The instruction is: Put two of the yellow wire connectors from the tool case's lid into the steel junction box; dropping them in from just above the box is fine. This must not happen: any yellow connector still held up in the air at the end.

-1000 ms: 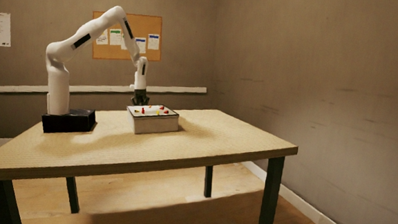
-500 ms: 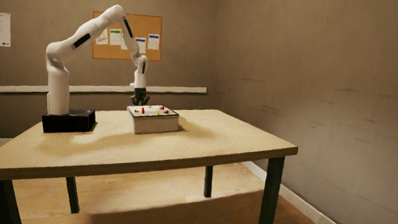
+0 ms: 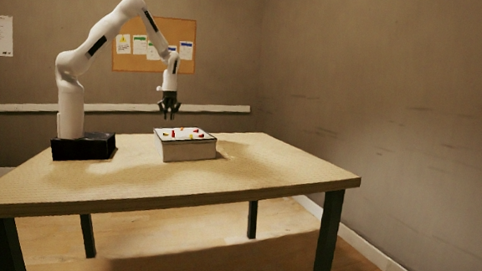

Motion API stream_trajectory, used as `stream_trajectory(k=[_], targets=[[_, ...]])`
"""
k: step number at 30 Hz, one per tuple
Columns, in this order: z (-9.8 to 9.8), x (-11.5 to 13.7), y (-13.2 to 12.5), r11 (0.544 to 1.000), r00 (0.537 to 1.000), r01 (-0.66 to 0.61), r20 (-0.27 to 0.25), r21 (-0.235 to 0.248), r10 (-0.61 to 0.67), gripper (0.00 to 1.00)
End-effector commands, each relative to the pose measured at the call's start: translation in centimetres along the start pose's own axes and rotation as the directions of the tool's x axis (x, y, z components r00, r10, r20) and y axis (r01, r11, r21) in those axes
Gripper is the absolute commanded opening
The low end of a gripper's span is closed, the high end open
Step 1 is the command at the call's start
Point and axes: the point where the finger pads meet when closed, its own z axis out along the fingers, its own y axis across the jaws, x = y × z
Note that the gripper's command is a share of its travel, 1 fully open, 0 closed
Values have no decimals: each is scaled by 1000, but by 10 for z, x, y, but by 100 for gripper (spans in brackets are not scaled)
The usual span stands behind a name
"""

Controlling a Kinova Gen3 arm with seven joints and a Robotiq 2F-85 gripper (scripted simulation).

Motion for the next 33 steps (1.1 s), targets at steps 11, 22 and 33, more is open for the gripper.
stream_trajectory(k=[11, 22, 33], targets=[[-55, 7, 7, 999, 1000, 6, -15, -32, -7, 36], [-55, 7, 7, 999, 1000, 6, -15, -32, -7, 36], [-55, -2, 8, 999, 1000, -4, -16, -31, 4, 36]])
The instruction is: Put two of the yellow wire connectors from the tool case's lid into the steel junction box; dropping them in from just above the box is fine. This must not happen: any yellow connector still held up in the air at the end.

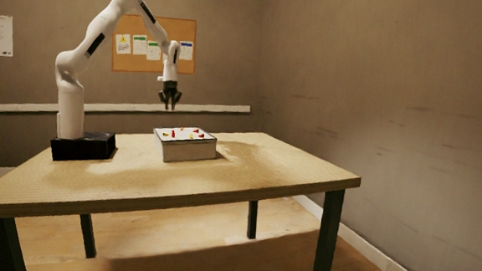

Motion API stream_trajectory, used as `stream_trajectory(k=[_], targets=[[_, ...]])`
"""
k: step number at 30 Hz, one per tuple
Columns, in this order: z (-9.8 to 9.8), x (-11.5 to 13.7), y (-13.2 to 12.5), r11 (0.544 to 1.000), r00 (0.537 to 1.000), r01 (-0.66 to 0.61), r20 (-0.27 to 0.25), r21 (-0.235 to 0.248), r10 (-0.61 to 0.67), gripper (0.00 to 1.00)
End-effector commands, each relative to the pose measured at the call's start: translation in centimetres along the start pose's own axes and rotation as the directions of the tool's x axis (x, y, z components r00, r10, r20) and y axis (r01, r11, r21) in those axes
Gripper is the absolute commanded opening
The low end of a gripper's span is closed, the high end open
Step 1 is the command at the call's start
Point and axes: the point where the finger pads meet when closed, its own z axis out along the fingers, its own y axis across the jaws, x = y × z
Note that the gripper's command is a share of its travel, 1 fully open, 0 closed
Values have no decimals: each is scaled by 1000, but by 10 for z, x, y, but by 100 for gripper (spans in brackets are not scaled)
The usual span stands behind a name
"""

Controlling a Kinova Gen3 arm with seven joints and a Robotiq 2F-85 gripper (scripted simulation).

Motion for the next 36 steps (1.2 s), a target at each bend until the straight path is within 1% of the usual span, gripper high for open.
stream_trajectory(k=[1, 4, 6, 10, 13, 21, 23, 24, 25, 29, 36], targets=[[0, -13, 2, 1000, 1000, -17, 0, -1, 17, 36], [1, -41, 5, 999, 999, -49, 0, 0, 49, 36], [1, -41, 5, 999, 999, -49, 0, 0, 49, 36], [3, -96, 7, 993, 993, -115, 1, 2, 115, 36], [4, -119, 5, 990, 990, -141, 1, 2, 141, 36], [7, -198, -7, 972, 972, -237, 1, 3, 237, 36], [7, -198, -7, 972, 972, -237, 1, 3, 237, 36], [8, -219, -13, 965, 965, -263, 0, 3, 263, 36], [8, -235, -17, 959, 959, -282, 0, 3, 282, 36], [9, -262, -27, 949, 949, -317, 0, 3, 317, 36], [11, -325, -58, 917, 917, -398, 0, 1, 398, 36]])
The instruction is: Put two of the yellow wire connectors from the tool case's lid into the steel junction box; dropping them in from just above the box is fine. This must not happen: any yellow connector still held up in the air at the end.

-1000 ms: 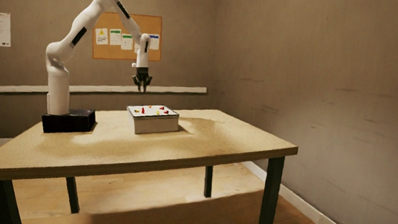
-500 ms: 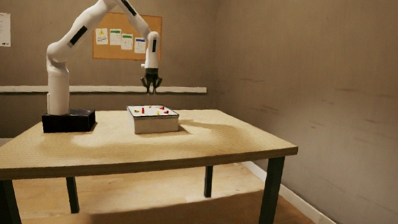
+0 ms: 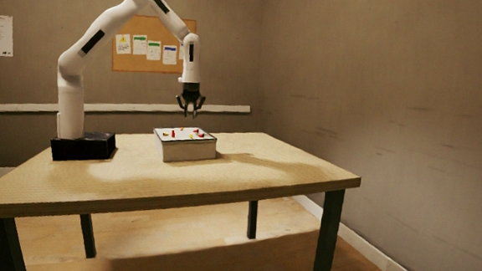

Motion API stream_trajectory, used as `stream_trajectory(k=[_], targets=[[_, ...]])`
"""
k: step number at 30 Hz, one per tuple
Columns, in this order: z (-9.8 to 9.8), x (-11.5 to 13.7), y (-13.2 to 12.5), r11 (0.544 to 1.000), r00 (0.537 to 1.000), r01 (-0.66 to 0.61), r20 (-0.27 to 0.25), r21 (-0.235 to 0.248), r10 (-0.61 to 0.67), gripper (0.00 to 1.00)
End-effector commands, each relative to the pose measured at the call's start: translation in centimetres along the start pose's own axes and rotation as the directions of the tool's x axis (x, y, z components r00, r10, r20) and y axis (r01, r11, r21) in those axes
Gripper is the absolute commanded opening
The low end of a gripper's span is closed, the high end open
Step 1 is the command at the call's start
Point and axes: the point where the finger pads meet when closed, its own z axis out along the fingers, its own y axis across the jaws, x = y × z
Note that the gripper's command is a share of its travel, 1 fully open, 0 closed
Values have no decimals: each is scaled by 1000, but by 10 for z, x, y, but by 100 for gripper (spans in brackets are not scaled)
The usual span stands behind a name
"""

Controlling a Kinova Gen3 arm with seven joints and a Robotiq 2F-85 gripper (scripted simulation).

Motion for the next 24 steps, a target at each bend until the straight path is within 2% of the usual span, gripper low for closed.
stream_trajectory(k=[1, 2, 4, 7, 11, 24], targets=[[0, -60, -4, 996, 996, -90, -2, -1, 90, 36], [1, -69, -7, 995, 995, -103, -2, -1, 103, 36], [1, -69, -7, 995, 995, -103, -2, -1, 103, 36], [1, -105, -16, 989, 989, -150, -2, -2, 150, 36], [2, -129, -25, 983, 983, -182, -3, -3, 182, 36], [2, -133, -26, 982, 982, -188, -3, -3, 188, 36]])
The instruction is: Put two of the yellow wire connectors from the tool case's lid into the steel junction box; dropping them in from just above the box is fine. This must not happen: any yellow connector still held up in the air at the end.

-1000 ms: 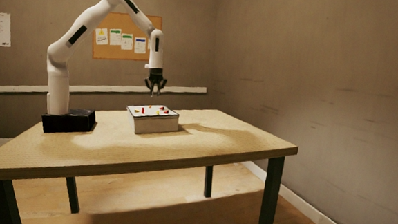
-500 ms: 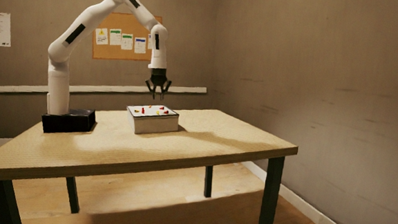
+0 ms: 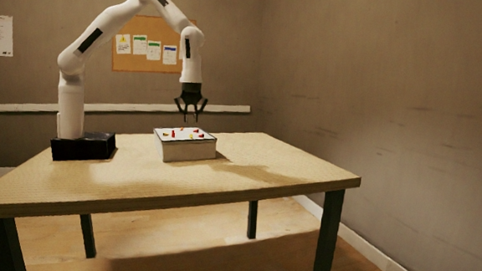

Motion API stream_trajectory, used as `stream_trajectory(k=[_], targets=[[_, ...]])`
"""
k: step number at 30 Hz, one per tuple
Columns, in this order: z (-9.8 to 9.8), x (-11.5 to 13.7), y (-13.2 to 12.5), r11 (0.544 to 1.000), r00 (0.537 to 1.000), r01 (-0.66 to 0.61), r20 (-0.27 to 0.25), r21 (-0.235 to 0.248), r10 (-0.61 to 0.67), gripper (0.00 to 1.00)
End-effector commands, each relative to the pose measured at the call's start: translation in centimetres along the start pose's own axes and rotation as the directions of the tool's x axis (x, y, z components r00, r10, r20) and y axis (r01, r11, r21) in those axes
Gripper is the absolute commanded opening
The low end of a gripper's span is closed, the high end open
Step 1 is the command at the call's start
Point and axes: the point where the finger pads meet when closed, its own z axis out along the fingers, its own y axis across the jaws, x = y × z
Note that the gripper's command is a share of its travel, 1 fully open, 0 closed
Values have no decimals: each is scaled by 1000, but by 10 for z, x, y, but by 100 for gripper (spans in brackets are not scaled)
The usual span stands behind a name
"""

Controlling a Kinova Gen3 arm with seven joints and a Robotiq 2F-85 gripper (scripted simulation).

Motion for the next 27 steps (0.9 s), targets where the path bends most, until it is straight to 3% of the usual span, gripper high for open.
stream_trajectory(k=[1, 8, 27], targets=[[2, -1, 1, 1000, 1000, -2, 0, -1, 2, 36], [39, 0, 3, 1000, 1000, -2, 0, -1, 2, 36], [39, 0, 3, 1000, 1000, -2, 0, -1, 2, 36]])
